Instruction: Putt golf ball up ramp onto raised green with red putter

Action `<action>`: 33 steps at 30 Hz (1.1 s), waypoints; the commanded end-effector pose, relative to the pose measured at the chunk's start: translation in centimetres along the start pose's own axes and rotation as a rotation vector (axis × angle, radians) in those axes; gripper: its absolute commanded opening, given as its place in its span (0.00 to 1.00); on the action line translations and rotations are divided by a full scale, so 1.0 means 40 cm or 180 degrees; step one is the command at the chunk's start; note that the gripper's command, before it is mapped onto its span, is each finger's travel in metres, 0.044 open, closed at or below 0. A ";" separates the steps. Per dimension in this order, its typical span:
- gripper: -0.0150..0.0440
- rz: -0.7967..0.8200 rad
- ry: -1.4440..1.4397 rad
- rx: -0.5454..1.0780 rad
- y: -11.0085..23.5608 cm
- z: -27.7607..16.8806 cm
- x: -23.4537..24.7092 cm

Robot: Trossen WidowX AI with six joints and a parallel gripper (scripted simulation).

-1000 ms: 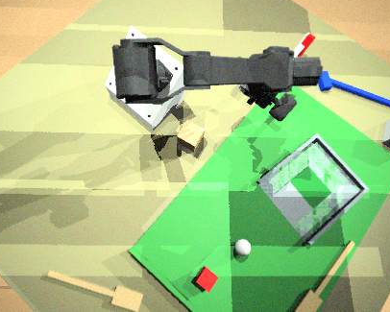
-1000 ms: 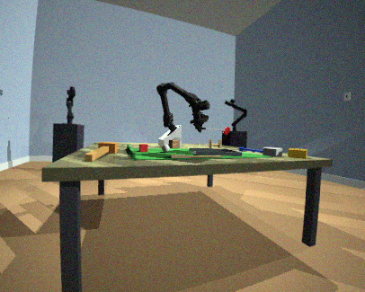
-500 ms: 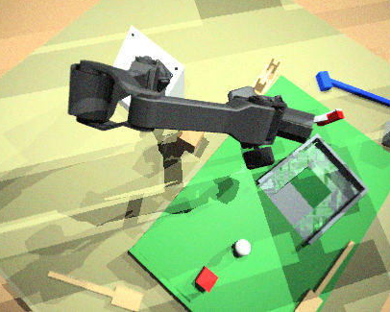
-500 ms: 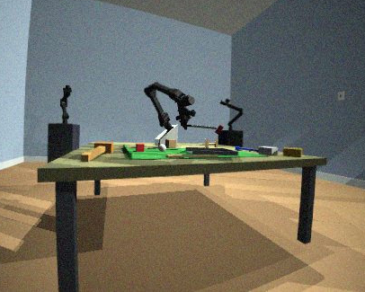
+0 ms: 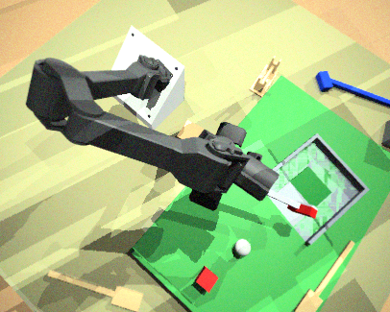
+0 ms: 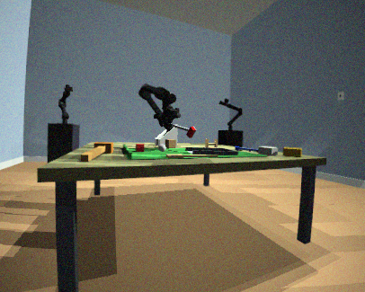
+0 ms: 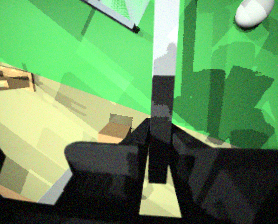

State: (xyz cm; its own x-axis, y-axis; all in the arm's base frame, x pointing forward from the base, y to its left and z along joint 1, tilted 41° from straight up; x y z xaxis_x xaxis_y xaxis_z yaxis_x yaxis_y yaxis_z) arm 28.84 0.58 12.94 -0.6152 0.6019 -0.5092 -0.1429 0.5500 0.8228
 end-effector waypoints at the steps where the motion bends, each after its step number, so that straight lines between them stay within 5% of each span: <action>1: 0.25 -0.0099 -0.0527 0.0068 0.015 -0.056 -0.058; 10: 0.25 -0.0315 -0.1615 0.0242 0.046 -0.193 -0.151; 33: 0.25 -0.0326 -0.1637 0.0246 -0.065 -0.207 -0.161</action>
State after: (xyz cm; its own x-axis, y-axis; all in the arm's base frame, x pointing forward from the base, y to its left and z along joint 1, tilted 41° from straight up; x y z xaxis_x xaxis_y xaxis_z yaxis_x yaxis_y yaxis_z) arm 26.71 -9.30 16.54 -0.1359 0.7354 -0.6639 -0.1123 0.6544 0.7478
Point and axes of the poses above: the point midway between the two fingers, 35 mm back from their tips, its own y axis back along the fingers, its own x axis across the jaws, z = x × y, the point moved 4 cm from there along y, back along the fingers, and after that the axes turned 15 degrees about y, right-handed, at the moved point
